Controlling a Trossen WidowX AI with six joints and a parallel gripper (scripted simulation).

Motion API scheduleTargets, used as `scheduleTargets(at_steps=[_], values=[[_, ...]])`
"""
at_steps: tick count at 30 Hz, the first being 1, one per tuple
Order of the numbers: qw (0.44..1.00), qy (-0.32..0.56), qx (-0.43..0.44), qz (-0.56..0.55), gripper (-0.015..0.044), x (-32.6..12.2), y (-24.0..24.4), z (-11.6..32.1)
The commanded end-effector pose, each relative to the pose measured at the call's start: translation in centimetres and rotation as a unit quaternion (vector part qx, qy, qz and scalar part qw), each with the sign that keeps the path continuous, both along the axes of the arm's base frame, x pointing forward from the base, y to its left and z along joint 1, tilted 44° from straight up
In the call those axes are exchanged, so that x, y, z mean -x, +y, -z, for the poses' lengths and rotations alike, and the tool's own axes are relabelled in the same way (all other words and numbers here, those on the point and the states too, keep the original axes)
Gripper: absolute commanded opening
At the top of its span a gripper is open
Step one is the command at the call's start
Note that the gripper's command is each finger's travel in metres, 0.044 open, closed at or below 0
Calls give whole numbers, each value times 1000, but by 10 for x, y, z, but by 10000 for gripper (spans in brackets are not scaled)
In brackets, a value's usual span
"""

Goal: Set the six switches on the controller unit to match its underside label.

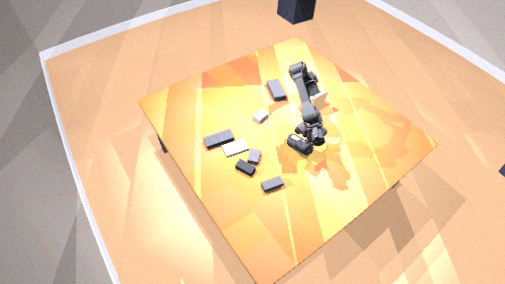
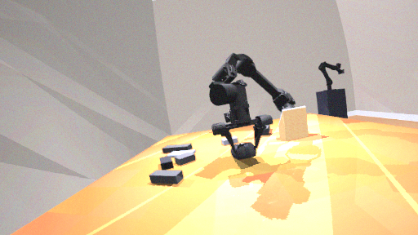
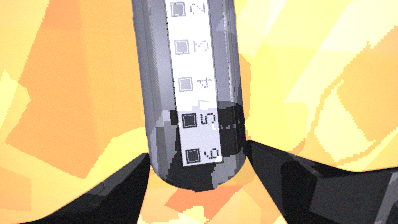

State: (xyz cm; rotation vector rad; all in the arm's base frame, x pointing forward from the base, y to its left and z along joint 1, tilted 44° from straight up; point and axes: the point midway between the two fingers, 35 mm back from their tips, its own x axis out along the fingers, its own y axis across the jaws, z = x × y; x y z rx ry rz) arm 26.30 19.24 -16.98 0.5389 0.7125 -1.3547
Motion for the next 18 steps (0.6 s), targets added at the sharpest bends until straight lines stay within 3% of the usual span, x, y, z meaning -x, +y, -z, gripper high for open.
scheduleTargets(at_steps=[1,18], values=[[1000,-3,-2,1,335,-1,3,-7],[1000,-3,-2,1,336,0,4,-17]])
